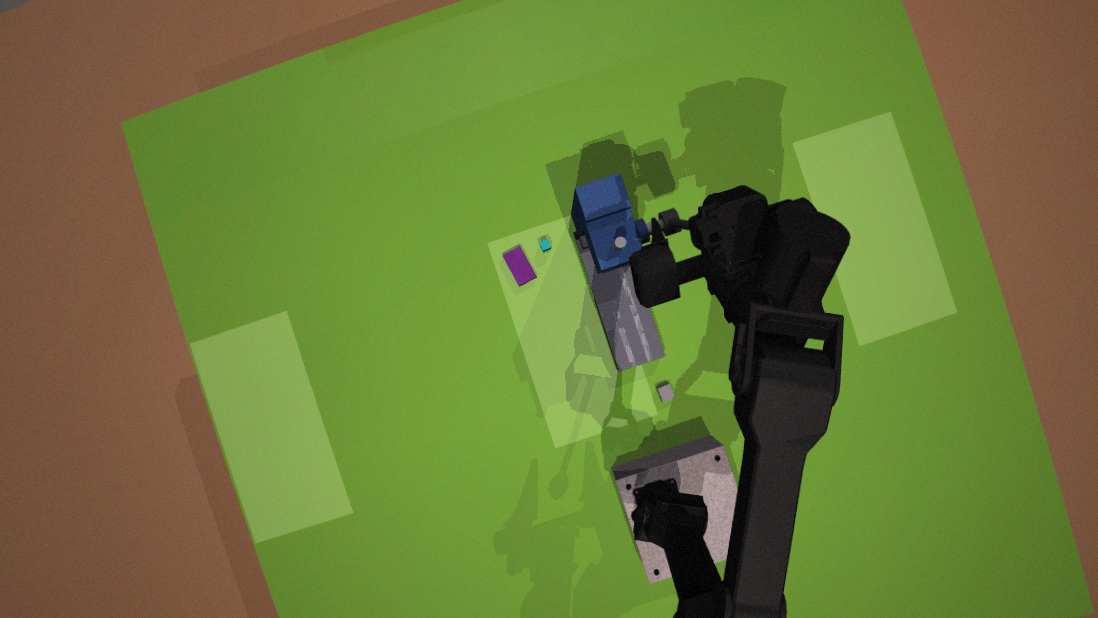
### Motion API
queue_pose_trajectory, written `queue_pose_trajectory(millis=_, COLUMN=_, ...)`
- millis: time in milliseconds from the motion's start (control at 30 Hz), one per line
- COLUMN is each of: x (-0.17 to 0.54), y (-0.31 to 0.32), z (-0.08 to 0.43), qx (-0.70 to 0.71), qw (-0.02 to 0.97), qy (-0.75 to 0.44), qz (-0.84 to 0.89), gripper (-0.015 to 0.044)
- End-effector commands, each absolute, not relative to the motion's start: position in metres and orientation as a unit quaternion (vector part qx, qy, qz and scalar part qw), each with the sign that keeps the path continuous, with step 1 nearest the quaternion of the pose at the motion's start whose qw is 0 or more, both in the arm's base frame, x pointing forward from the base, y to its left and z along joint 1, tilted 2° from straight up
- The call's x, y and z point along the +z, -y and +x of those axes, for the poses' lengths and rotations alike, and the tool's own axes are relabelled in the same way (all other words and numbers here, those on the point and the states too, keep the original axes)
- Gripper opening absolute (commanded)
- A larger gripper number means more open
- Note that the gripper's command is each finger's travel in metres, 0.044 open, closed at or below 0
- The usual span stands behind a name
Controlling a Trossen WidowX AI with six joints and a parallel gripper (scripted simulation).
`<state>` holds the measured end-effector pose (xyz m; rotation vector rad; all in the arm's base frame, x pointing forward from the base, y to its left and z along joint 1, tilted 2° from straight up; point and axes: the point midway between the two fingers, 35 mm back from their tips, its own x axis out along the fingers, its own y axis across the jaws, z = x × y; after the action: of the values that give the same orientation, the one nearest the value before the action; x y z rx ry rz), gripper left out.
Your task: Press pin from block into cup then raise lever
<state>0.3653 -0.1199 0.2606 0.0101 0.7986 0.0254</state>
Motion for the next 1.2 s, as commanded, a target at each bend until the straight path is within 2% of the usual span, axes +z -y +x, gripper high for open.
queue_pose_trajectory(millis=0, x=0.261, y=0.119, z=0.365, qx=0.014, qw=0.921, qy=-0.389, qz=0.004, gripper=0.044)
queue_pose_trajectory(millis=100, x=0.269, y=0.121, z=0.358, qx=0.014, qw=0.921, qy=-0.389, qz=0.004, gripper=0.044)
queue_pose_trajectory(millis=267, x=0.32, y=0.122, z=0.309, qx=0.013, qw=0.921, qy=-0.389, qz=0.004, gripper=0.044)
queue_pose_trajectory(millis=500, x=0.324, y=0.122, z=0.305, qx=0.013, qw=0.921, qy=-0.389, qz=0.004, gripper=0.044)
queue_pose_trajectory(millis=633, x=0.351, y=0.121, z=0.277, qx=0.009, qw=0.922, qy=-0.387, qz=0.003, gripper=0.044)
queue_pose_trajectory(millis=1167, x=0.352, y=0.121, z=0.275, qx=0.008, qw=0.922, qy=-0.387, qz=0.003, gripper=0.044)
